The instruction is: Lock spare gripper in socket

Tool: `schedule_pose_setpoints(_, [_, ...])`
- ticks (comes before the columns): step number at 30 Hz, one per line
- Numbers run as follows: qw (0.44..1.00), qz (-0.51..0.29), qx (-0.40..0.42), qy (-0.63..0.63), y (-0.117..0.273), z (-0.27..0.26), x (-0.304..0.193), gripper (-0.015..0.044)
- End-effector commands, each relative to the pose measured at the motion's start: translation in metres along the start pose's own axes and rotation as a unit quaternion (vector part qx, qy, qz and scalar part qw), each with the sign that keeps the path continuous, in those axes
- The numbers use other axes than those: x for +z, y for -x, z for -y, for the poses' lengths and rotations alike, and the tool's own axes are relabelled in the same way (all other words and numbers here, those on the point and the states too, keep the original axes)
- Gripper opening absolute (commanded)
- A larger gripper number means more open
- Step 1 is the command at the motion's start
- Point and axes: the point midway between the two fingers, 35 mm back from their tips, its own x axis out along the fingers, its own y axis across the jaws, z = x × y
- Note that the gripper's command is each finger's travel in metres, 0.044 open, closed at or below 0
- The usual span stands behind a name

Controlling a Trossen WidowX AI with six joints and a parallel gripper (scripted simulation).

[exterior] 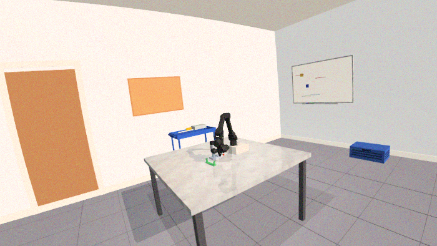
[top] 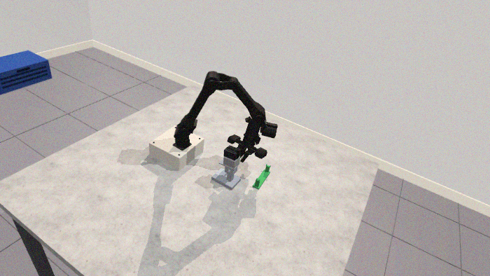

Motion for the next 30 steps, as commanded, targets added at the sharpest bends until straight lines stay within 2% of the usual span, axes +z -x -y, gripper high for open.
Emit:
schedule_pose_setpoints(1, [1.0,0.004,-0.002,0.001,0.002,0.001,-0.003,0.0])
schedule_pose_setpoints(30, [1.0,0.003,0.007,0.003,-0.004,0.003,-0.024,0.0])
